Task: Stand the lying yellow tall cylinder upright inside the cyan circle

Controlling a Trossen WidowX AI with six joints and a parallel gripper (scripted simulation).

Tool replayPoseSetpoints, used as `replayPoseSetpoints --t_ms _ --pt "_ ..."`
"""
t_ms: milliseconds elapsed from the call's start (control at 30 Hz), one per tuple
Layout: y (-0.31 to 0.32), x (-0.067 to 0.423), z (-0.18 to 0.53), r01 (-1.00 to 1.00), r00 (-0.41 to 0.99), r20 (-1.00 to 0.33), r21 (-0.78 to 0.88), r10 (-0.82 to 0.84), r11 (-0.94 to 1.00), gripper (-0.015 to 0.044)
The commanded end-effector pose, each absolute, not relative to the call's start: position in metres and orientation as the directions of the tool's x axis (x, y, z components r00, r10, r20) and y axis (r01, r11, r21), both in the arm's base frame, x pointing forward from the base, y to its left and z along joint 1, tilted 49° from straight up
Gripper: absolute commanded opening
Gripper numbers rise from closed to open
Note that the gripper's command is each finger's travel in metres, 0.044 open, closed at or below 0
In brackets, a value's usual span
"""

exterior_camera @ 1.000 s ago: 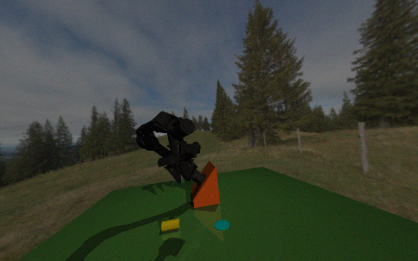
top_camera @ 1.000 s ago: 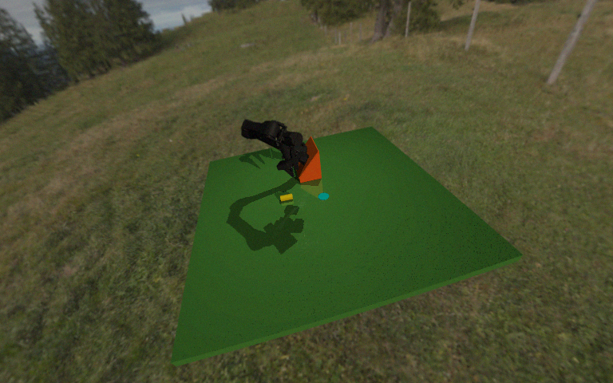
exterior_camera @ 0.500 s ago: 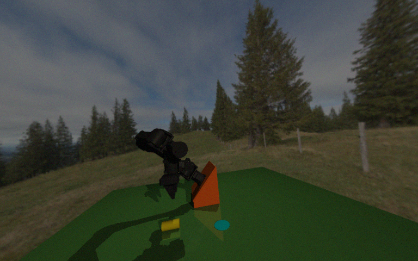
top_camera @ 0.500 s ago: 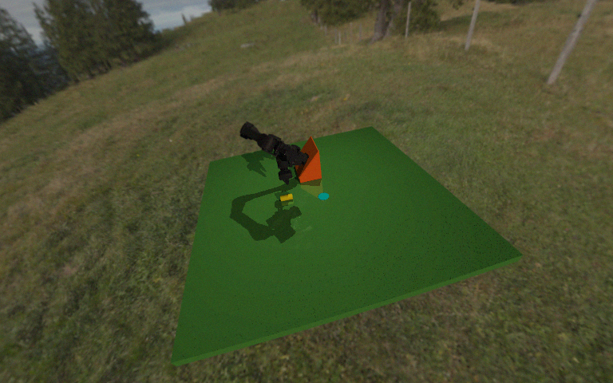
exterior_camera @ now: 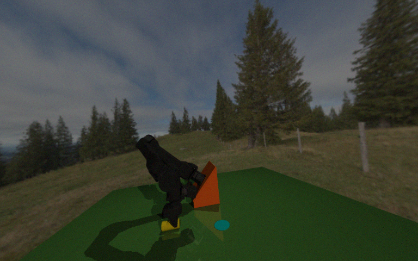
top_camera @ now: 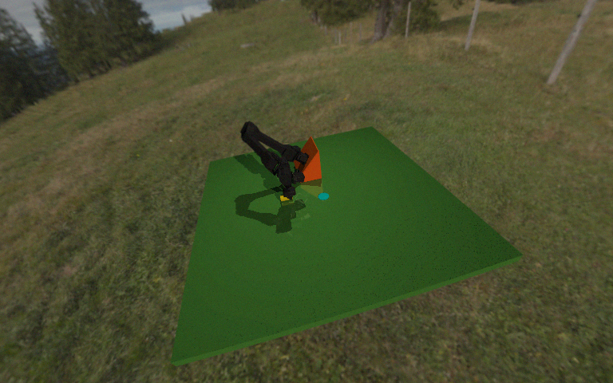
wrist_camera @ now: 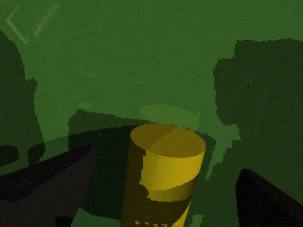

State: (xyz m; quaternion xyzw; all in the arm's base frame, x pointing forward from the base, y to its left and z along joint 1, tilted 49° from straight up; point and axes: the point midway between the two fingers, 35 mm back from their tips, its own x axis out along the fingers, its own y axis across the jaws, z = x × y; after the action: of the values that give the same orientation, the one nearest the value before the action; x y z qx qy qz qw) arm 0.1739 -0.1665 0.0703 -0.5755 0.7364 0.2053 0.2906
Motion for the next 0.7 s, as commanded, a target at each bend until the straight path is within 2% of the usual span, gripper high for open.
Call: replayPoseSetpoints --t_ms 0,267,667 --pt "-0.174 0.170 0.066 -0.968 -0.166 -0.656 -0.032 -0.736 0.248 0.0309" --pt "-0.174 0.170 0.066 -0.968 -0.166 -0.656 -0.032 -0.736 0.248 0.0105" --pt "-0.161 0.180 0.072 -0.959 -0.129 -0.669 -0.104 -0.732 0.264 0.0105"
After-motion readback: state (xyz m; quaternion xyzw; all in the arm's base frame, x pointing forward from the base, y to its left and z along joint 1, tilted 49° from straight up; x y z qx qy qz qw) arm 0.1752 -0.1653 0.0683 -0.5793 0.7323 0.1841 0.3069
